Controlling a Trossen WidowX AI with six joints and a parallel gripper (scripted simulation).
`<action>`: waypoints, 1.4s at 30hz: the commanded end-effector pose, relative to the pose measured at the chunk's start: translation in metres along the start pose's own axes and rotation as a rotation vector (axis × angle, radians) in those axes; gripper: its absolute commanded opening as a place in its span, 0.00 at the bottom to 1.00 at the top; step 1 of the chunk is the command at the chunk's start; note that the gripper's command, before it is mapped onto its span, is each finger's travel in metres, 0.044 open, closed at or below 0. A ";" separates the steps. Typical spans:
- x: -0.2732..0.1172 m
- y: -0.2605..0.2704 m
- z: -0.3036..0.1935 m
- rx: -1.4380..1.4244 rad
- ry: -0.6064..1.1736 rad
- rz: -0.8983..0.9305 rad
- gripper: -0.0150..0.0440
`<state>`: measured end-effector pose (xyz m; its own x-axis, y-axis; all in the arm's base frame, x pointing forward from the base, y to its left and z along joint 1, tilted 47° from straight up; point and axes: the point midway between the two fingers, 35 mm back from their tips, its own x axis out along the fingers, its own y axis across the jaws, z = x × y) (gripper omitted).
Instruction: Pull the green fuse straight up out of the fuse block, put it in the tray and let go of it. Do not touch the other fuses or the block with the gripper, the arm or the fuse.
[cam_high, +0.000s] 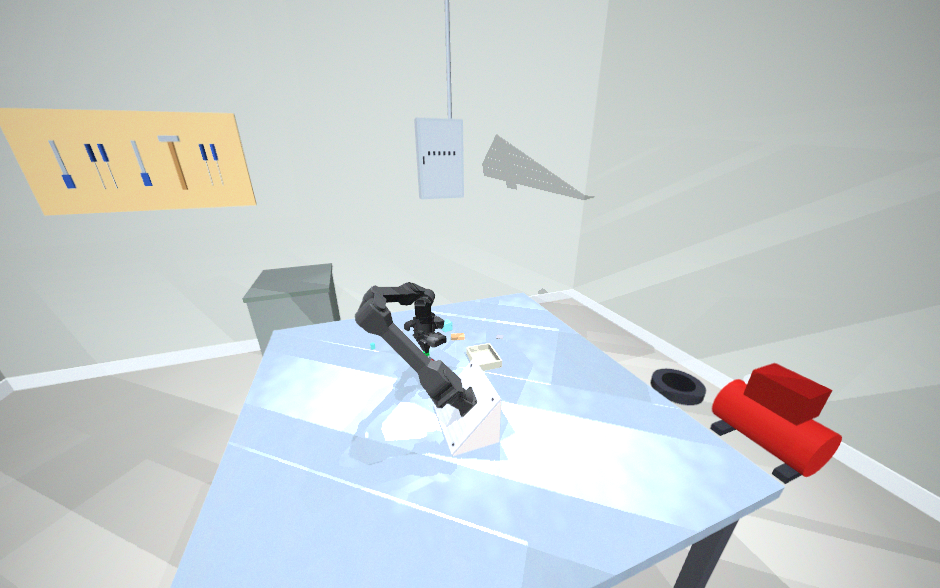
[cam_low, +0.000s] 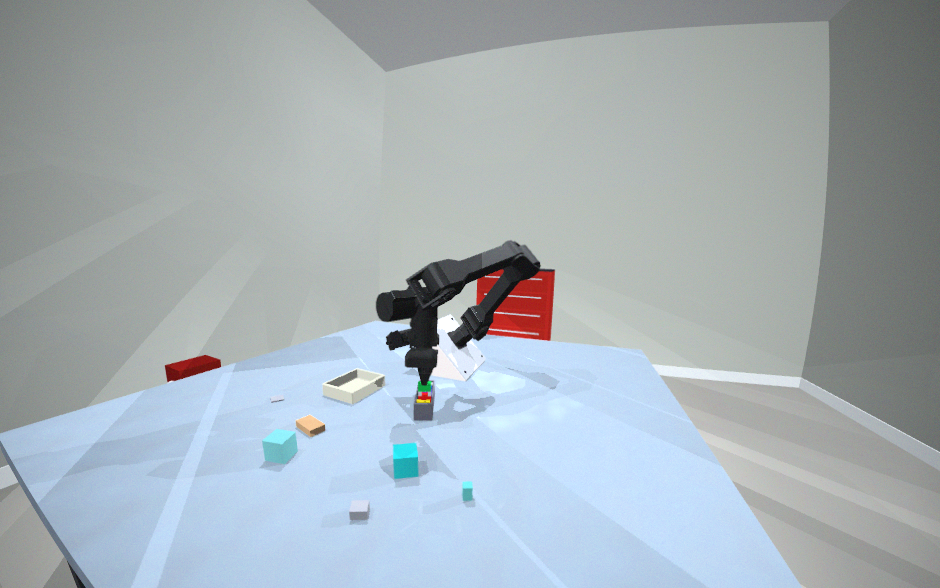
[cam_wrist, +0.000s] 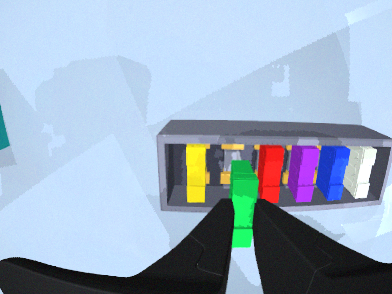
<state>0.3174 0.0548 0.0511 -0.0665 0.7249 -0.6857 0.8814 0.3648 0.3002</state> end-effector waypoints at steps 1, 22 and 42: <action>-0.004 0.000 0.000 -0.006 -0.005 0.000 0.25; -0.026 0.000 0.005 -0.005 -0.007 -0.001 0.25; -0.034 -0.049 0.121 -0.002 -0.030 -0.007 0.25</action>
<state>0.3342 -0.0401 -0.0024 -0.0585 0.7082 -0.7036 0.8817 0.3671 0.2962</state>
